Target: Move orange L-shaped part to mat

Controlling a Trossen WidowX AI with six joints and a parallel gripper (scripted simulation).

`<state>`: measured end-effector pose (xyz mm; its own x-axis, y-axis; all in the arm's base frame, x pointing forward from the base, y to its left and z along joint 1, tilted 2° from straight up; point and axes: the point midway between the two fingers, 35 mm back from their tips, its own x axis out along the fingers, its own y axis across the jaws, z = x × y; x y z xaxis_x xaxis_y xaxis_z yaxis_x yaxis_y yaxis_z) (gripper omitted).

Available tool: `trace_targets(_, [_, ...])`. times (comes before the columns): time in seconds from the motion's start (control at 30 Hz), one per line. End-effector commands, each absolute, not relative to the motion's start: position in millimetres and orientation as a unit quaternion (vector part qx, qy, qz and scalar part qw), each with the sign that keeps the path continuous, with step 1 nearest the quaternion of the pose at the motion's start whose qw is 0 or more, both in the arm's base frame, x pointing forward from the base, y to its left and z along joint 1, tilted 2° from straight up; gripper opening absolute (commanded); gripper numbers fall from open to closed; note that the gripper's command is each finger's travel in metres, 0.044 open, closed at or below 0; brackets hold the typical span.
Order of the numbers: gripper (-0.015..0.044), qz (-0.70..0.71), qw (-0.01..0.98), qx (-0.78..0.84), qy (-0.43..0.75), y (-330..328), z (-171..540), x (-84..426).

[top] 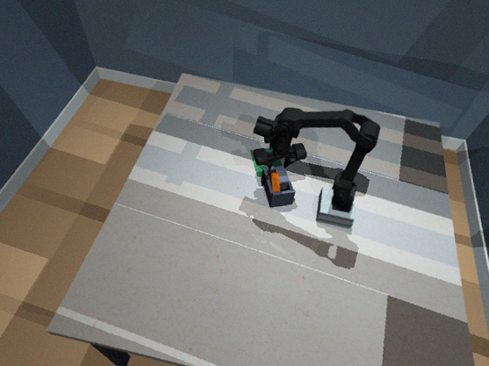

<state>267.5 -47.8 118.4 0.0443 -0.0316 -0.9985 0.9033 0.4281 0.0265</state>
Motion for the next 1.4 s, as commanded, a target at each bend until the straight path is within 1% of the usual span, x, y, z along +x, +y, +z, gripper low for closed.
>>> trace_targets(0.0, [0.0280, -0.383, 0.612, 0.384, 0.576, -48, 106, 269])
trace_targets(0.1, [0.0280, -0.383, 0.612, 0.384, 0.576, -48, 92, 269])
trace_targets(1.37, [0.0280, -0.383, 0.612, 0.384, 0.576, -49, 42, 271])
